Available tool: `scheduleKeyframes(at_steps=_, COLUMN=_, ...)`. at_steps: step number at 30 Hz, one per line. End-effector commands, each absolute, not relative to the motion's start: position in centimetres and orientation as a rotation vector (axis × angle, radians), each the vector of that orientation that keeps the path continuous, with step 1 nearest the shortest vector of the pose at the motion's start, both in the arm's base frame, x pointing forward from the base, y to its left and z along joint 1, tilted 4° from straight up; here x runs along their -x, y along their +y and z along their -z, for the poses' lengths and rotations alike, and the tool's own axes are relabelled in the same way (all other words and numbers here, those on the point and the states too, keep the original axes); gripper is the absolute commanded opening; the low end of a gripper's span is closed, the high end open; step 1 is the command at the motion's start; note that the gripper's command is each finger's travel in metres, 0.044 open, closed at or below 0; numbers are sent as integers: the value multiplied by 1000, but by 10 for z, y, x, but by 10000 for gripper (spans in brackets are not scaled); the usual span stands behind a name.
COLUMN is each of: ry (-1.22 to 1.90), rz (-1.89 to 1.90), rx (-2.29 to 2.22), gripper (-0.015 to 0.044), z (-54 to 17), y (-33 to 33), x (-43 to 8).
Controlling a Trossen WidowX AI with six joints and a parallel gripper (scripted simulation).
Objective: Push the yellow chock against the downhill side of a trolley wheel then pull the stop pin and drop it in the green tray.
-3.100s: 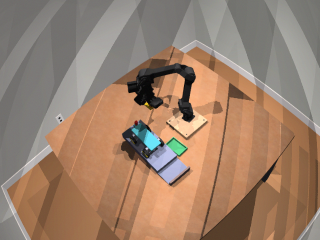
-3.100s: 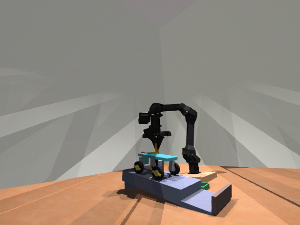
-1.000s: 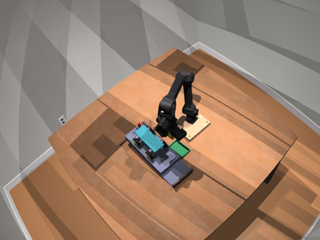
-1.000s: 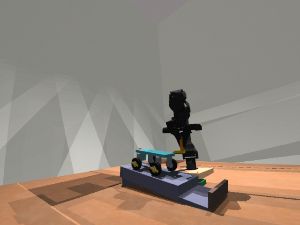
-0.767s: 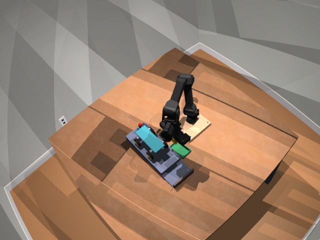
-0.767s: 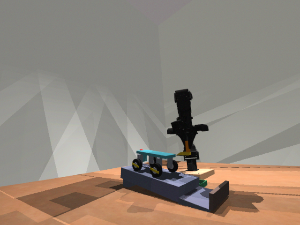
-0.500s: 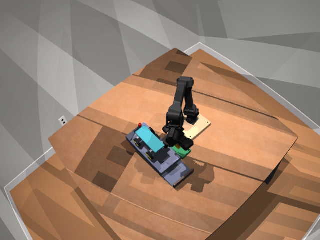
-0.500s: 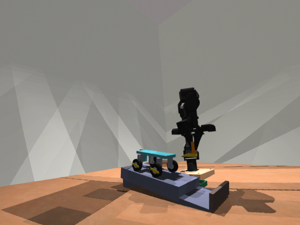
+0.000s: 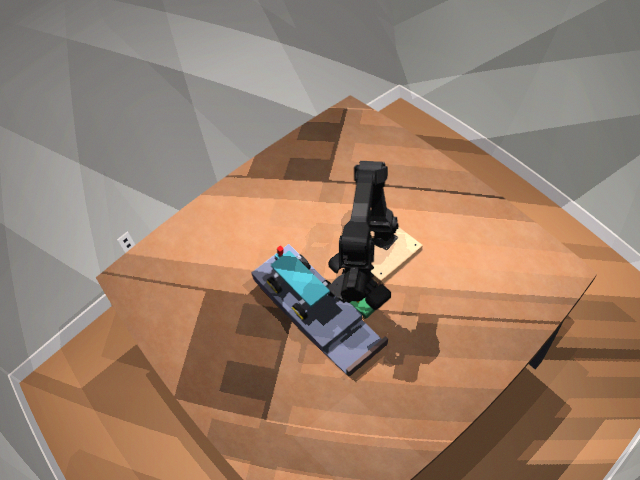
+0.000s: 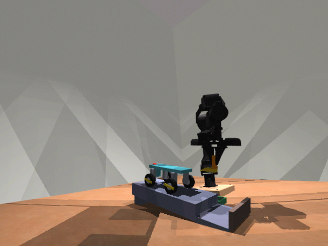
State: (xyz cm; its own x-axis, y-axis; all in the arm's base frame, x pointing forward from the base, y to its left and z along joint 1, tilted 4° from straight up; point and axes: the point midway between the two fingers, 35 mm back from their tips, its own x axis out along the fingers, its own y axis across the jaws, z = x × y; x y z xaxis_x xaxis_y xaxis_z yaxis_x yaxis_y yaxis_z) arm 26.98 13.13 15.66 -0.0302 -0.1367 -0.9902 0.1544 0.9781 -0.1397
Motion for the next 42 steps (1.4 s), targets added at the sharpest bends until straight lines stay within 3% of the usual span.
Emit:
scheduleKeyframes(at_steps=1, ry=1591, rz=244, rx=-3, gripper=0, z=-152, y=130, x=-280)
scheduleKeyframes(at_steps=42, ry=1590, rz=244, rx=-3, gripper=0, z=-85, y=118, x=-293)
